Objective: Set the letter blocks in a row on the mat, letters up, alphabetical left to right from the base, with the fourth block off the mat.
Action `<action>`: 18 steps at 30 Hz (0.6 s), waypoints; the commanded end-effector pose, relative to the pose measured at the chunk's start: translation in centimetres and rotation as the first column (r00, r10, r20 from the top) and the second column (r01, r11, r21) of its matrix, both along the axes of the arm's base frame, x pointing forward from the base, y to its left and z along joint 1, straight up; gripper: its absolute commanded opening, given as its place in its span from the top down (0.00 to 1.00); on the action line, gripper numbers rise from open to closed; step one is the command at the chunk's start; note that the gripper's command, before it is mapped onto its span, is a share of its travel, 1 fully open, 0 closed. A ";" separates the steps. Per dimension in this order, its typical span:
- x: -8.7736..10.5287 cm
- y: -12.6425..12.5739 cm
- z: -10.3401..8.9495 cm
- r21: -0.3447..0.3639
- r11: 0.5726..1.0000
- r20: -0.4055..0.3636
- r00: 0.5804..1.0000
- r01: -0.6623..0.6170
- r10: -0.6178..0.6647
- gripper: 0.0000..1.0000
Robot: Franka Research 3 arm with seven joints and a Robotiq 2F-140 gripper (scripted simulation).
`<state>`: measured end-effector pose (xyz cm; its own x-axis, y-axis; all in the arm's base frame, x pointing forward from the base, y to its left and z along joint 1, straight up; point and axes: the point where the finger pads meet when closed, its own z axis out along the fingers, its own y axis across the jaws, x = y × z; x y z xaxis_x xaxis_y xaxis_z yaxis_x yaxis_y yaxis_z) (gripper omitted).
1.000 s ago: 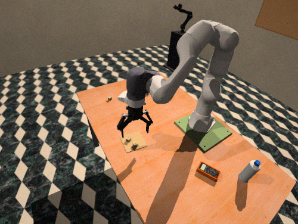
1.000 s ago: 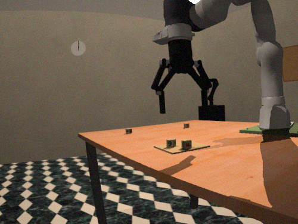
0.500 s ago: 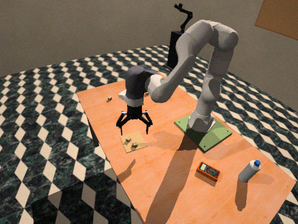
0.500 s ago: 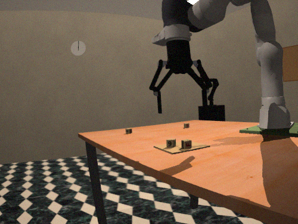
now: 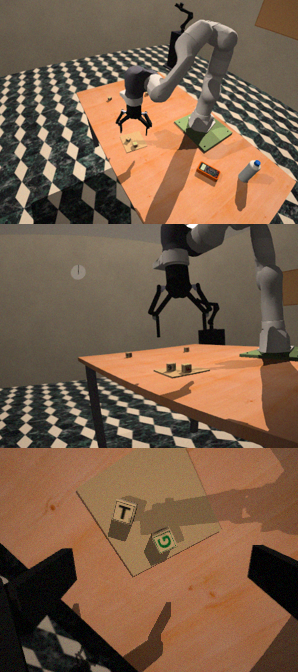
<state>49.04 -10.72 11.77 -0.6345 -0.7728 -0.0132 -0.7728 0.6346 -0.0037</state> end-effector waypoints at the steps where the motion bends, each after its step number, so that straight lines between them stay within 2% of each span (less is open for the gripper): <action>1: 0.1 -0.3 0.0 -0.009 0.990 -0.005 0.990 0.138 -0.139 0.00; 8: 0.2 -0.4 0.0 -0.009 0.979 -0.005 0.979 0.203 -0.203 0.00; 18: 0.3 -0.8 0.0 -0.007 0.936 -0.005 0.936 0.352 -0.352 0.00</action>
<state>49.21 -11.31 11.75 -0.7966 -0.6044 -0.0147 -0.6044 0.7967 -0.0010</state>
